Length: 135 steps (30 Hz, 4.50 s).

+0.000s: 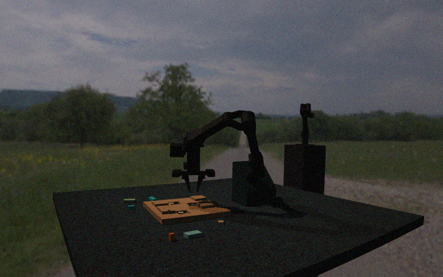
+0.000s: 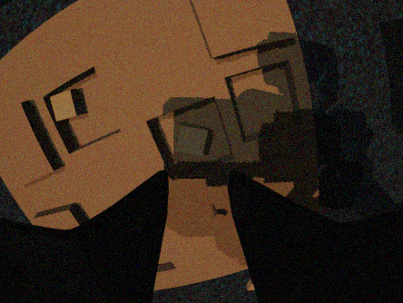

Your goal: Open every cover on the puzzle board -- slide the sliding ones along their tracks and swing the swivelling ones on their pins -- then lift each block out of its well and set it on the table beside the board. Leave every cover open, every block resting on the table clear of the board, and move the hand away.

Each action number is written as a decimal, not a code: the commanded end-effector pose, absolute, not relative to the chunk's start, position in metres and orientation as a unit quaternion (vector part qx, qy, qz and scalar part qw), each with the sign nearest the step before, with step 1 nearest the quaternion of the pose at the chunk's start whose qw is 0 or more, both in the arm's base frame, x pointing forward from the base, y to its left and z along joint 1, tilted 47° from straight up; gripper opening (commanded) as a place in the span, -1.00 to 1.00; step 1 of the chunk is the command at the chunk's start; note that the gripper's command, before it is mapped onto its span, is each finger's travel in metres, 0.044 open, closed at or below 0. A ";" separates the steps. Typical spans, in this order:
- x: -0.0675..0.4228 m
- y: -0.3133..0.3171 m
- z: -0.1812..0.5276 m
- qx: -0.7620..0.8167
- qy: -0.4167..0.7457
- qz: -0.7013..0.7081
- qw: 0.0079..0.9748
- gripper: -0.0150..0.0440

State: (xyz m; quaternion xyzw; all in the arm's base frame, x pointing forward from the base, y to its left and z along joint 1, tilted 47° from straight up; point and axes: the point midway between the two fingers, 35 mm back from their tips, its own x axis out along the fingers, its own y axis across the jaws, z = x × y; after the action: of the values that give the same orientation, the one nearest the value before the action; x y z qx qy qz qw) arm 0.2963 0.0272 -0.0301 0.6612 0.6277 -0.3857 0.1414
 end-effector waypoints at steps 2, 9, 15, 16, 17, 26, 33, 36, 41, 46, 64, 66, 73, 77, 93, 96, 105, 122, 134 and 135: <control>0.298 0.023 -0.026 0.665 0.617 -0.401 0.128 0.00; 0.297 0.032 -0.034 0.665 0.617 -0.401 0.128 0.00; 0.296 0.045 -0.046 0.665 0.617 -0.400 0.128 0.00; 0.296 0.047 -0.048 0.665 0.617 -0.400 0.128 0.00; 0.296 0.048 -0.049 0.665 0.617 -0.400 0.128 0.00; 0.296 0.049 -0.049 0.665 0.617 -0.400 0.128 0.00; 0.296 0.049 -0.049 0.665 0.617 -0.400 0.128 0.00; 0.296 0.049 -0.050 0.665 0.617 -0.400 0.128 0.00; 0.295 0.052 -0.052 0.665 0.617 -0.400 0.128 0.00; 0.295 0.055 -0.056 0.665 0.617 -0.400 0.128 0.00; 0.293 0.065 -0.065 0.665 0.617 -0.400 0.127 0.00; 0.293 0.066 -0.066 0.665 0.617 -0.400 0.127 0.00; 0.292 0.071 -0.071 0.665 0.617 -0.400 0.127 0.00; 0.292 0.071 -0.071 0.664 0.618 -0.400 0.130 -0.05; 0.293 0.066 -0.066 0.664 0.618 -0.400 0.130 -0.22; 0.294 0.063 -0.063 0.665 0.618 -0.400 0.129 -0.22; 0.295 0.054 -0.055 0.665 0.617 -0.400 0.129 -0.22; 0.296 0.039 -0.041 0.665 0.617 -0.400 0.128 -0.22; 0.299 0.020 -0.023 0.665 0.616 -0.401 0.129 -0.22; 0.299 0.018 -0.021 0.665 0.616 -0.401 0.129 -0.22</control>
State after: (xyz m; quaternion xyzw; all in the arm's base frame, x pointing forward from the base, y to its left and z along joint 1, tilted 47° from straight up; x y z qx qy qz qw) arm 0.2971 0.0239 -0.0269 0.6636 0.6180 -0.4029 0.1239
